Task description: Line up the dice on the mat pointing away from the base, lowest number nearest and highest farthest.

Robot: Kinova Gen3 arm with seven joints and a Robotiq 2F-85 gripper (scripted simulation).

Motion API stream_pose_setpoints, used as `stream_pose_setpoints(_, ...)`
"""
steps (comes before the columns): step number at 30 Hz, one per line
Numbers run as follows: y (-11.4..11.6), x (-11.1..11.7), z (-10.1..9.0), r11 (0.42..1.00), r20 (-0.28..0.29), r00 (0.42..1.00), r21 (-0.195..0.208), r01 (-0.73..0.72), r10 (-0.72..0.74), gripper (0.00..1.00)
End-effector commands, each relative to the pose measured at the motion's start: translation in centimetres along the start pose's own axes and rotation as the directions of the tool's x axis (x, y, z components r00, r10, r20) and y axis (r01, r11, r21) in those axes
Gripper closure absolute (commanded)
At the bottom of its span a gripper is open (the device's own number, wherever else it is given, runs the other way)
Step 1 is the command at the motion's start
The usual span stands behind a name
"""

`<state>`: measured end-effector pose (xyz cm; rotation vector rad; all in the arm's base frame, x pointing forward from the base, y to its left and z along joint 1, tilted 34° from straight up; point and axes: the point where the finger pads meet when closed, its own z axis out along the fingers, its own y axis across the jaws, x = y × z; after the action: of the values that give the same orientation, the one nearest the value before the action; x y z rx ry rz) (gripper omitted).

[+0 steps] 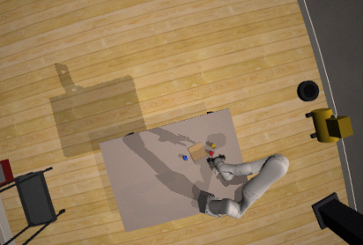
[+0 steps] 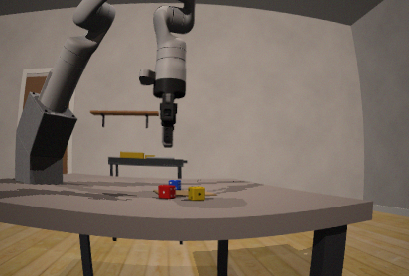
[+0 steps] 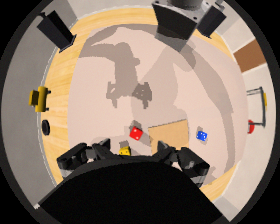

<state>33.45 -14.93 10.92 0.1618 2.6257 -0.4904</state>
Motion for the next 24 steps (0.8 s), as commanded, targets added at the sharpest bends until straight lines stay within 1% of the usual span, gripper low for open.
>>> stream_pose_setpoints(1,0.03,0.41,0.16,0.994,-0.004,0.994,0.000,0.109,-0.109,0.00)
stream_pose_setpoints(6,0.05,0.41,0.39,0.963,-0.003,0.963,-0.001,0.270,-0.270,0.00)
stream_pose_setpoints(12,0.07,0.40,0.64,0.898,-0.001,0.898,-0.001,0.440,-0.440,0.00)
stream_pose_setpoints(14,0.07,0.40,0.64,0.898,-0.001,0.898,-0.001,0.440,-0.440,0.00)
stream_pose_setpoints(24,0.09,0.37,1.00,0.757,0.002,0.757,0.000,0.653,-0.653,0.00)
